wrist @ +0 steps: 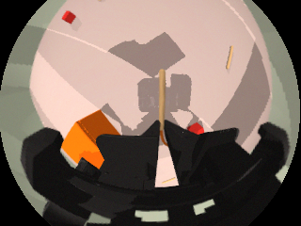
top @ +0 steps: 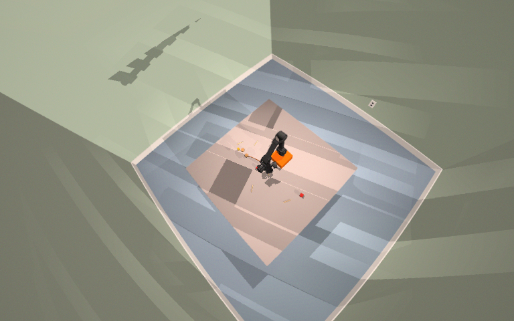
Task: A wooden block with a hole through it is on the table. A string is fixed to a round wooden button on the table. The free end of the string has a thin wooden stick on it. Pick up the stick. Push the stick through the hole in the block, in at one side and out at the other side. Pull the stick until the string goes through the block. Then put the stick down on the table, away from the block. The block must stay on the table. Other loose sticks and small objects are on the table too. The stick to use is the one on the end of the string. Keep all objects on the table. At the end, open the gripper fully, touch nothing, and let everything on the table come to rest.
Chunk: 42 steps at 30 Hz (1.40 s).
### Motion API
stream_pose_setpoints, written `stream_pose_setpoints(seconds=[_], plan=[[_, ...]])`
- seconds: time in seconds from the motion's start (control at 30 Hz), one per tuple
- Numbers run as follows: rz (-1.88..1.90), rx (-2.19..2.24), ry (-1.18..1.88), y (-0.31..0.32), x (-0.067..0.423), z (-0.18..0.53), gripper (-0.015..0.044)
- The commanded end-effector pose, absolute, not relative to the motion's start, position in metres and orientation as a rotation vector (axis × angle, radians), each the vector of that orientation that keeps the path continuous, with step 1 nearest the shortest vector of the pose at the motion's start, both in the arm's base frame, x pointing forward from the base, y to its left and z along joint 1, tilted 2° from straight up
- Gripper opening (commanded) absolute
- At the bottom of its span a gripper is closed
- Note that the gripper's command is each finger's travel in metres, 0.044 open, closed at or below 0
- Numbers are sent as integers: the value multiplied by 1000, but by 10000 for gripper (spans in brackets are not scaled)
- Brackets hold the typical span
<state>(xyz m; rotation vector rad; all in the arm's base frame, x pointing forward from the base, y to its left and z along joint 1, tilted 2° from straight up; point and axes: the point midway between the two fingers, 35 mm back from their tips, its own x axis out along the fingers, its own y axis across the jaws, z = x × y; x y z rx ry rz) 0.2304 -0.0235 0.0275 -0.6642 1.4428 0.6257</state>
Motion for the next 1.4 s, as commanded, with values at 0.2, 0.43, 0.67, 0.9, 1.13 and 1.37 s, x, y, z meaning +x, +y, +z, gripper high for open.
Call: stream_pose_setpoints(seconds=[0.2,0.43,0.67,0.9,1.13,1.37], plan=[[435,-496,1511,-39,235,28,0],[379,-454,1526,-45,237,27,0],[262,-337,1553,-51,239,28,0],[131,-206,1576,-60,242,29,0],[0,-76,1591,-68,245,30,0],[-136,55,1597,-76,247,31,0]])
